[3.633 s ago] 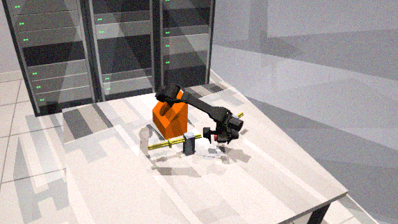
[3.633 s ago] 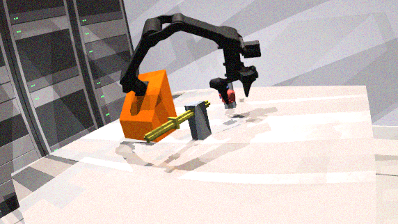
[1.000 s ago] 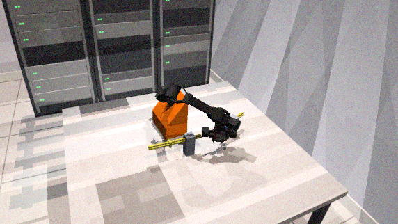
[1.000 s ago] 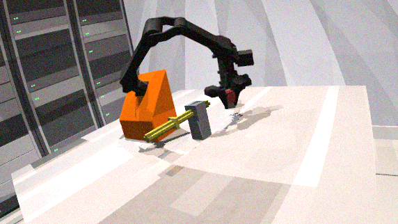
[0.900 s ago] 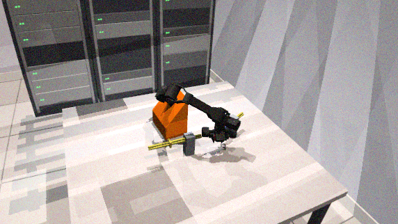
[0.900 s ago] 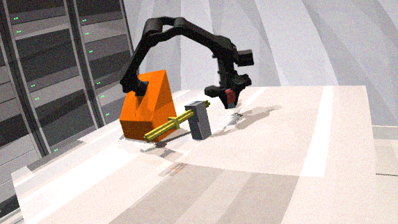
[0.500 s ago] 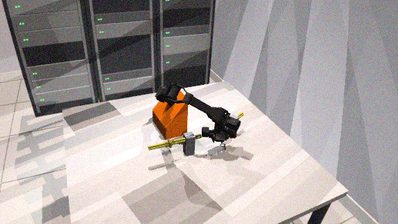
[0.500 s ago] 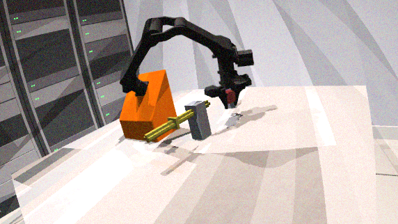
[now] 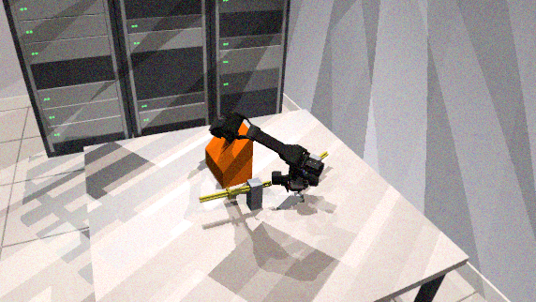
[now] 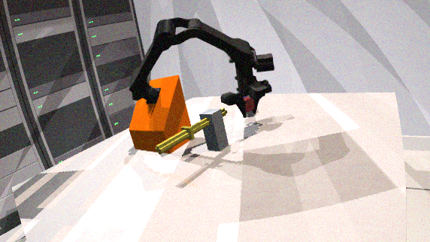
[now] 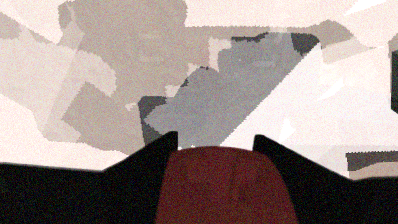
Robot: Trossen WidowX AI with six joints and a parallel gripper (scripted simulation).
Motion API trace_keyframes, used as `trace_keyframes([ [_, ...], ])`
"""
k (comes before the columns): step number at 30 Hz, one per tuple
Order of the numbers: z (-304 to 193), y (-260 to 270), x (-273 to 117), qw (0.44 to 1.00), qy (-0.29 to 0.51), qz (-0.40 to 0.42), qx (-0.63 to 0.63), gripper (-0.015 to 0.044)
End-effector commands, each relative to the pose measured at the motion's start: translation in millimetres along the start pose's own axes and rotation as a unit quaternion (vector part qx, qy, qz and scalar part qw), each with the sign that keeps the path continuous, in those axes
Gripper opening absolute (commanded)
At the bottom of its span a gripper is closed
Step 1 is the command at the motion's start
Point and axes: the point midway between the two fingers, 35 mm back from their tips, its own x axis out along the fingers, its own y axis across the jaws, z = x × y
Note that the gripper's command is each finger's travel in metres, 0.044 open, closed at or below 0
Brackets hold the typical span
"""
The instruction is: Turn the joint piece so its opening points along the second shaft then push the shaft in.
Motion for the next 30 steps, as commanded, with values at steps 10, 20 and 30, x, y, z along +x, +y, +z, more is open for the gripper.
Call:
trace_keyframes([
  [10, -0.2, 0.1, 0.6, 1.000, -0.001, 0.000, -0.001, 0.0182],
  [20, -0.2, 0.1, 0.6, 1.000, -0.001, 0.000, -0.001, 0.0182],
  [30, 0.0, 0.0, 0.0, 1.000, 0.000, 0.000, 0.000, 0.0156],
])
